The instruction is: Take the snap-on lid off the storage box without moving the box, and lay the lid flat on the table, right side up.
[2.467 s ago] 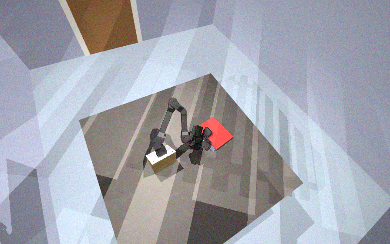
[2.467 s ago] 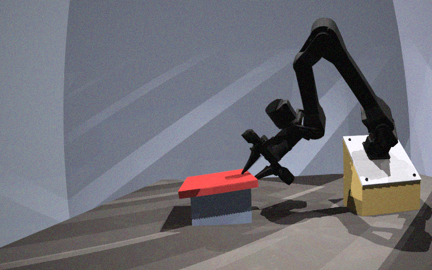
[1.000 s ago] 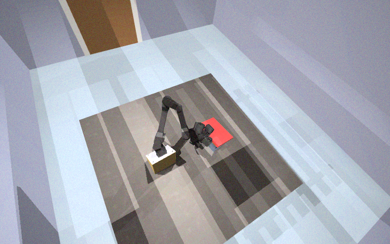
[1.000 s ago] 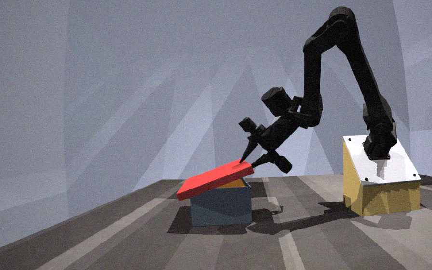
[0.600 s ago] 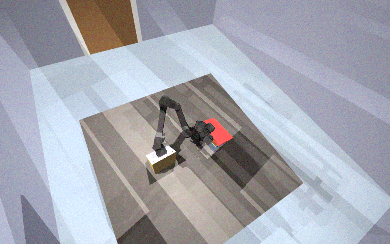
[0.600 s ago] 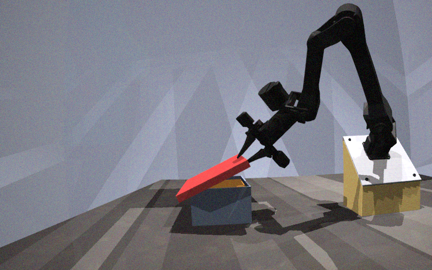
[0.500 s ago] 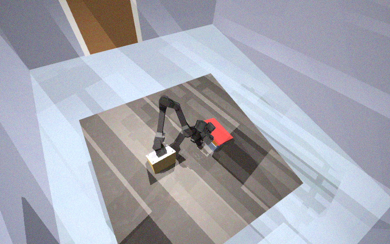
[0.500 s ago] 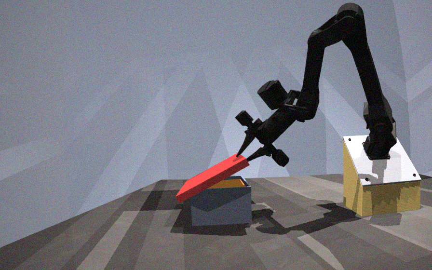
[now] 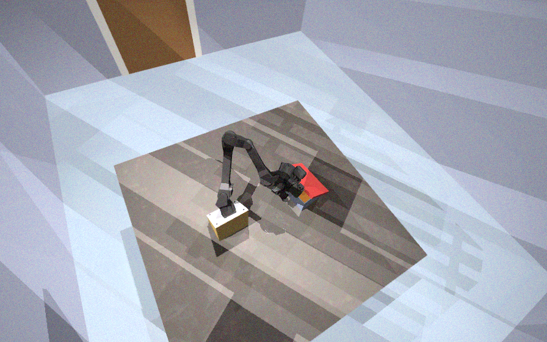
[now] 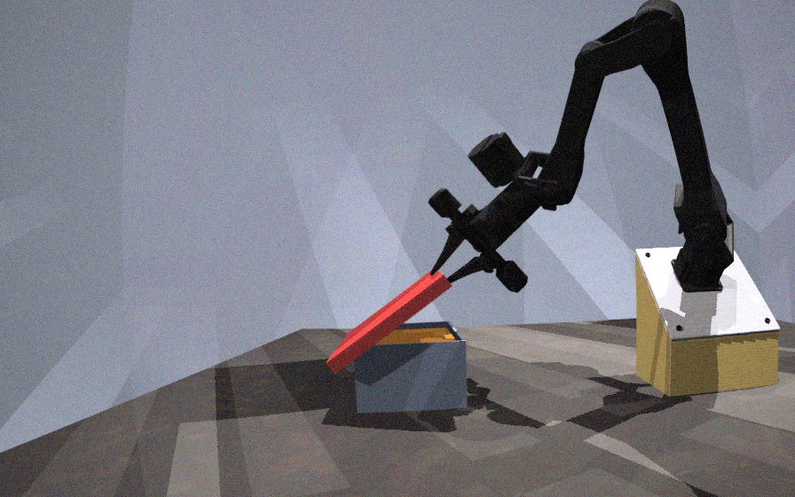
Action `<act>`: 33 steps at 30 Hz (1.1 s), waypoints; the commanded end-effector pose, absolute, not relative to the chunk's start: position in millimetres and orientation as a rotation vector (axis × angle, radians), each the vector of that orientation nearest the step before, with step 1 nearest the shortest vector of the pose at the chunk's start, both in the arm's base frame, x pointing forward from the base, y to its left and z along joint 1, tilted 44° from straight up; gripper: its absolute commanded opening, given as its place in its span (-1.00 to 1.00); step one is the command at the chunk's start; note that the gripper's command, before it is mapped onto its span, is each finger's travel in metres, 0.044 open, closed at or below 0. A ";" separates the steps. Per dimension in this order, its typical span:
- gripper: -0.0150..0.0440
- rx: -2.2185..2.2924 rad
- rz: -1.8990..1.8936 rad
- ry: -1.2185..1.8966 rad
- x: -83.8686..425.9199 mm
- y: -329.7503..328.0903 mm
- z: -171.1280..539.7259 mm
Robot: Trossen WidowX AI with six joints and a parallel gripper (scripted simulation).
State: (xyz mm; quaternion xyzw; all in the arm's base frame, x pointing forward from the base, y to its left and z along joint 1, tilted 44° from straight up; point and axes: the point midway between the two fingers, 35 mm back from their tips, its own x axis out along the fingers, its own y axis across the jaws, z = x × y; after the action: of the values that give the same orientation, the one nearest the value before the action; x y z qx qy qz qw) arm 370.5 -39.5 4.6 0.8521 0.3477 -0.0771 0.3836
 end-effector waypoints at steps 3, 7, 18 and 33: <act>-0.49 2.166 -0.187 0.871 378.4 -47.5 13.9; -0.49 2.166 -0.187 0.871 383.2 -50.7 18.2; -0.49 2.166 -0.187 0.870 389.2 -60.0 29.1; -0.49 2.165 -0.187 0.870 389.5 -73.7 43.1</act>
State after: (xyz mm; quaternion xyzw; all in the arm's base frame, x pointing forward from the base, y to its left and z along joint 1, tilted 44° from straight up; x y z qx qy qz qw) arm 386.7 -66.4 34.4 0.8524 0.3495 -0.0803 0.3805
